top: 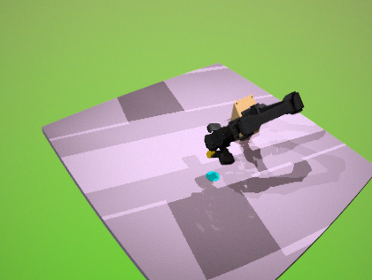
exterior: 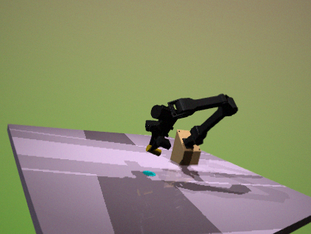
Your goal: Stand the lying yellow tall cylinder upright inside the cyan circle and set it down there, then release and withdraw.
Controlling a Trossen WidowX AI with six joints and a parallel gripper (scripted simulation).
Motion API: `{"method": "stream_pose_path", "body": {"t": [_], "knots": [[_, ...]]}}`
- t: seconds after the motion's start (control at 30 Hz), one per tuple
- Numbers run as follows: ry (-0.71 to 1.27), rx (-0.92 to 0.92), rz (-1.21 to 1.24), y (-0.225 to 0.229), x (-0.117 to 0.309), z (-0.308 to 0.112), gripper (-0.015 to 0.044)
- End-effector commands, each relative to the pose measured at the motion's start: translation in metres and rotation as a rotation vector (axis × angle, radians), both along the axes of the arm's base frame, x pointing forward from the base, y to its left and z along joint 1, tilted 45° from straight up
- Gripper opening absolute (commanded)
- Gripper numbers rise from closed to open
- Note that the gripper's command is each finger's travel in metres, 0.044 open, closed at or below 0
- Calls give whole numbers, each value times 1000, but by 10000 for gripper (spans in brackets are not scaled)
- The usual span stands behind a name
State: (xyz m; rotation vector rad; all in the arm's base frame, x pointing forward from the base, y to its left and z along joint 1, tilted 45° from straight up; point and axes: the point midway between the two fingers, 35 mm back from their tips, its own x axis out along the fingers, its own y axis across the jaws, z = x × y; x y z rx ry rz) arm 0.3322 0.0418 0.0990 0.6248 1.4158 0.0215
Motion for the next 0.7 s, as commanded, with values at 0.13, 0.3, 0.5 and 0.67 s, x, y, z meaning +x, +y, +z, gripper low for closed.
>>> {"method": "stream_pose_path", "body": {"t": [0.13,0.3,0.5,0.67], "knots": [[-33,-41,-15,1,0,-1,105],[-51,-66,-25,2,0,-2,105],[-75,-94,-39,2,1,-4,105],[-95,-117,-51,3,1,-5,105]]}}
